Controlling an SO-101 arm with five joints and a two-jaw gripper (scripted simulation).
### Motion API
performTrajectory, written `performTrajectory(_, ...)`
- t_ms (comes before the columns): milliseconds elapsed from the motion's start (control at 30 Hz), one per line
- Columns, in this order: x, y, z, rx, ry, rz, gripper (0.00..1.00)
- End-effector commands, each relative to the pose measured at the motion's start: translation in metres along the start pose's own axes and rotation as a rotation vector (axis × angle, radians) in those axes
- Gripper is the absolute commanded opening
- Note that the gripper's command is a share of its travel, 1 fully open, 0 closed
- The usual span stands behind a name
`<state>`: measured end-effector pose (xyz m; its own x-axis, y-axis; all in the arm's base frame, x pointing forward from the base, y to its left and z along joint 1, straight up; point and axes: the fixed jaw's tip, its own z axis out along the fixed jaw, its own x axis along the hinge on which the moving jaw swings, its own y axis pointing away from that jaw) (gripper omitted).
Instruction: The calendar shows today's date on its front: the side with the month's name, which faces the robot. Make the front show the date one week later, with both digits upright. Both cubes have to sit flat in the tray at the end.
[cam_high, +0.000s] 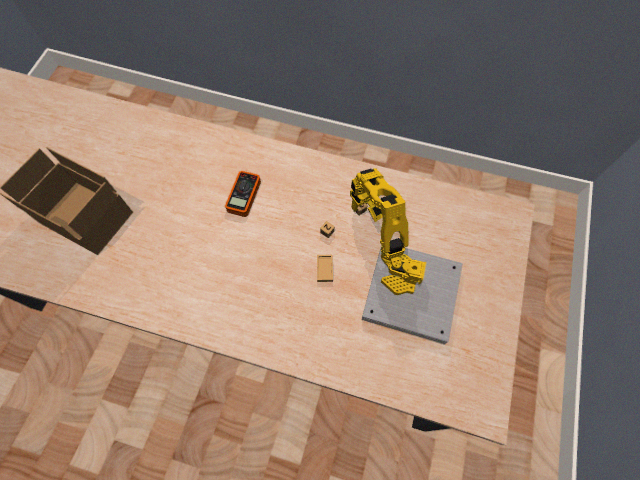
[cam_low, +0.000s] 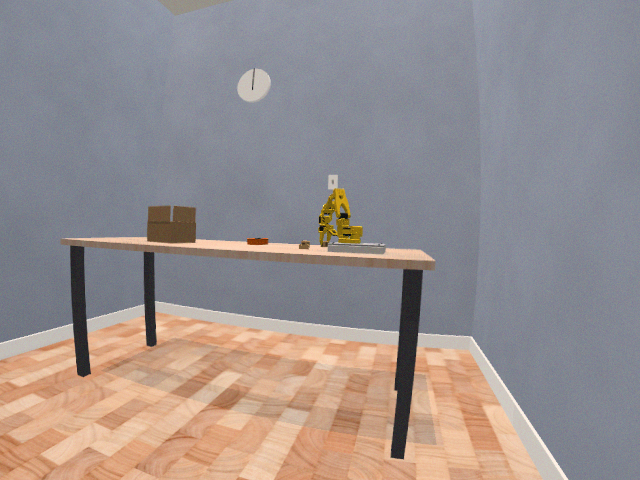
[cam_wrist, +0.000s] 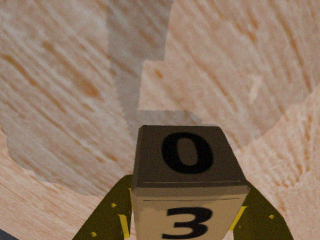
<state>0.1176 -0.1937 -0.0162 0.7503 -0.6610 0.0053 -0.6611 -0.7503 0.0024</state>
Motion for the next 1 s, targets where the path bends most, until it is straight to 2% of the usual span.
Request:
performTrajectory(0, -0.0014, -0.0020, 0.0012, 0.002, -0.002, 0.004, 0.12)
performTrajectory(467, -0.0014, -0.0020, 0.0012, 0.002, -0.002, 0.004, 0.01)
performTrajectory(800, -0.0013, -0.0020, 0.0008, 0.002, -0.002, 0.004, 0.00)
performTrajectory(967, -0.0006, -0.0013, -0.0047, 0.002, -0.002, 0.004, 0.00)
